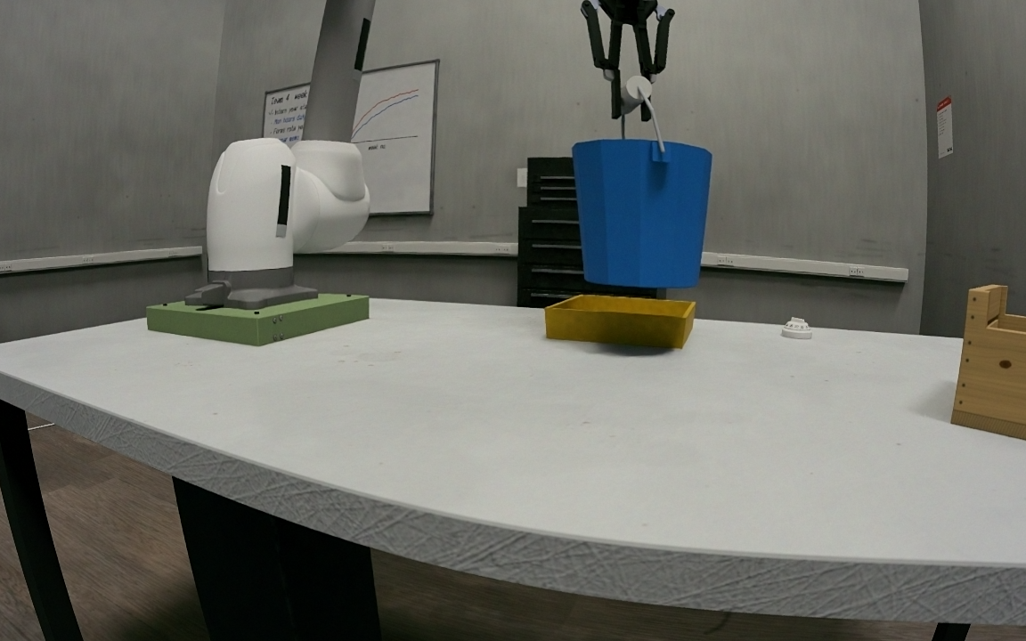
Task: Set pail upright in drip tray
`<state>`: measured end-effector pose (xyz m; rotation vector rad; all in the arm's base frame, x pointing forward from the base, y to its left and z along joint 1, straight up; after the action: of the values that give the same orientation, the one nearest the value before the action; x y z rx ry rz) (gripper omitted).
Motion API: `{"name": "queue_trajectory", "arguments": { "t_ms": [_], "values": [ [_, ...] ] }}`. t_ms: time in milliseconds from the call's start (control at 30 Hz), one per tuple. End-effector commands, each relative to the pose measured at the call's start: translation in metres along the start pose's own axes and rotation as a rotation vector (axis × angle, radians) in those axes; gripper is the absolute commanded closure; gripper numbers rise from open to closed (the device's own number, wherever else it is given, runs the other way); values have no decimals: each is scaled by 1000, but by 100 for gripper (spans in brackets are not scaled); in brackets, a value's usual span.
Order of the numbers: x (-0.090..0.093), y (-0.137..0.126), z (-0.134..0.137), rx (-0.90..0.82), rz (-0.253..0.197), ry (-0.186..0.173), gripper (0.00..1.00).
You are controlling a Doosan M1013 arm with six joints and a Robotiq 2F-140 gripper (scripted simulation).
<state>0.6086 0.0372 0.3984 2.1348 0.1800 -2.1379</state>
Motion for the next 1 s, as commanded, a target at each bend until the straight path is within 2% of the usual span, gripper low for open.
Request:
{"name": "queue_trajectory", "arguments": {
  "t_ms": [0, 967],
  "values": [
    [-1, -13, 1, 0, 0, 2, 90],
    [-1, -80, 7, 0, 0, 1, 90]
  ]
}}
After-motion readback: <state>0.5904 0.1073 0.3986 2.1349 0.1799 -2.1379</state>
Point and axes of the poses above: the point where the finger pads meet when closed, its own x axis out along the fingers, its own z axis across the jaws, y = z × x, the point moved 10 cm from there along -x, back along the fingers, and after that the axes turned 10 degrees about x, right-handed, at the moved point
